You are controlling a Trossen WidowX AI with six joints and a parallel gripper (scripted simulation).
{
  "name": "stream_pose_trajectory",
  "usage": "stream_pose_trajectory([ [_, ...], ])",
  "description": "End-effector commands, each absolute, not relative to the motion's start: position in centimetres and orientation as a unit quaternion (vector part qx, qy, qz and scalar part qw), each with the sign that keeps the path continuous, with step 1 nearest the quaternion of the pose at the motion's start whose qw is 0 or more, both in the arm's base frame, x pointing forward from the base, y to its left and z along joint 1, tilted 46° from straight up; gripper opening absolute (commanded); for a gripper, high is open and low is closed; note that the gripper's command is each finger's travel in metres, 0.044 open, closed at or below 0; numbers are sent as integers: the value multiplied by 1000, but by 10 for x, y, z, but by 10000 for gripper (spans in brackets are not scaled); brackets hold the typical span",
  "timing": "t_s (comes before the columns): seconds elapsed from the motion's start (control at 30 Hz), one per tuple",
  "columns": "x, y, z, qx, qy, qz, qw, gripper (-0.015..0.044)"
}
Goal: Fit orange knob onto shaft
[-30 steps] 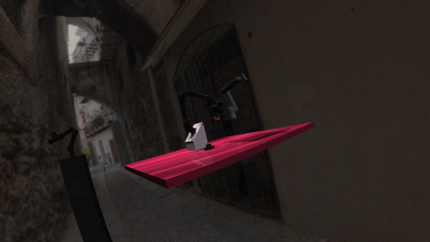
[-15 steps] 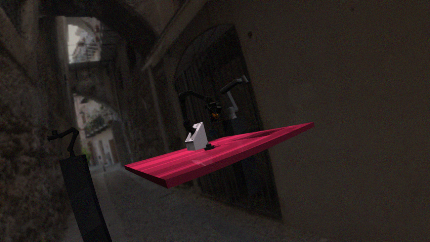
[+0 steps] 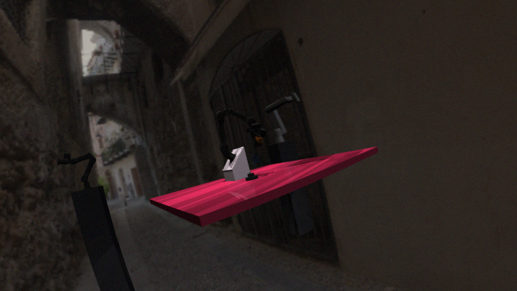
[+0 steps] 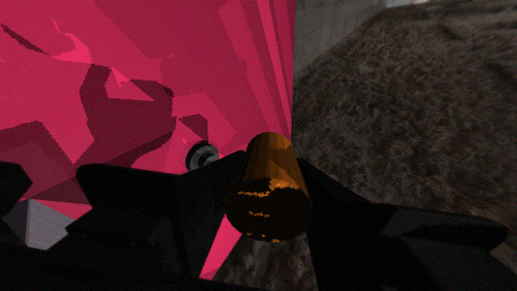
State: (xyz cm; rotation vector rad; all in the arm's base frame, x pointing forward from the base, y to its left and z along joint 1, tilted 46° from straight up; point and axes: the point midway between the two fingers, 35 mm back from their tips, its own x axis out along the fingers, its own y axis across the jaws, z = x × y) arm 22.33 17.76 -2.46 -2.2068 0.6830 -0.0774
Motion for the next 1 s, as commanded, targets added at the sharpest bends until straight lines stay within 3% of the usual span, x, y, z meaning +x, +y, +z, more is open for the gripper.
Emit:
stream_pose_trajectory([
  [0.0,224,178,-24,-874,271,-30,403,0],
  [0.97,224,175,-27,-874,270,-30,403,0],
])
